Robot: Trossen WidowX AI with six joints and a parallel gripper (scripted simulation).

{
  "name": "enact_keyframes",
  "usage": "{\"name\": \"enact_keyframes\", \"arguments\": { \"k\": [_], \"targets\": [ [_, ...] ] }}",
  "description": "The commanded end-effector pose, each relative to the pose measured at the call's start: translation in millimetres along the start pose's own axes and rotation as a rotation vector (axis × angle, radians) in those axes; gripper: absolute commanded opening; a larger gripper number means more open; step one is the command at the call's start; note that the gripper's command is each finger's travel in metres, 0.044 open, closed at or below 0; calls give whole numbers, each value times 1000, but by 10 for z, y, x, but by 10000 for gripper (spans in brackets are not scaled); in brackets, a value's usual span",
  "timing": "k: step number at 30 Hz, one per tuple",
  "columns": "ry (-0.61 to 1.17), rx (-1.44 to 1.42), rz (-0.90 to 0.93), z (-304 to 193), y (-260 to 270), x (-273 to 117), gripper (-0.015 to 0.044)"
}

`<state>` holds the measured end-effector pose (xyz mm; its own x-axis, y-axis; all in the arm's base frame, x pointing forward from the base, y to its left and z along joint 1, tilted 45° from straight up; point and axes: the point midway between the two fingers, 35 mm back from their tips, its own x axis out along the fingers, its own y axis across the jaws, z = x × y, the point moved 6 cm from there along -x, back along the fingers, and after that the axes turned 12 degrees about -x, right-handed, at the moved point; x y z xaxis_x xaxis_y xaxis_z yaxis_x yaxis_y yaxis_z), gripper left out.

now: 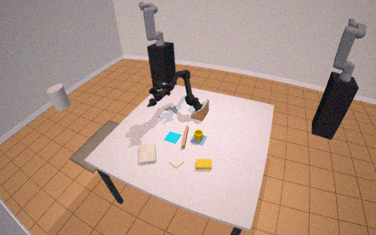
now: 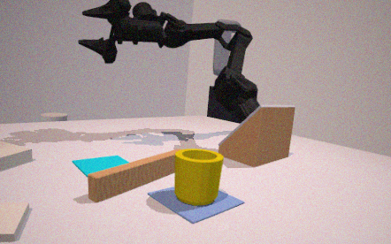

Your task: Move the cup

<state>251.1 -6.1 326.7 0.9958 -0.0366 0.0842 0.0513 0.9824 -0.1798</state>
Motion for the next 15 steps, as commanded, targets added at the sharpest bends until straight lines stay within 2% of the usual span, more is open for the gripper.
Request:
{"name": "enact_keyframes", "arguments": {
  "k": [1, 9, 15],
  "targets": [
    [13, 11, 4, -18, 13, 17, 374],
    [544, 364, 32, -815, 657, 462, 167],
    [892, 474, -84, -1394, 1150, 445, 167]
  ]
}}
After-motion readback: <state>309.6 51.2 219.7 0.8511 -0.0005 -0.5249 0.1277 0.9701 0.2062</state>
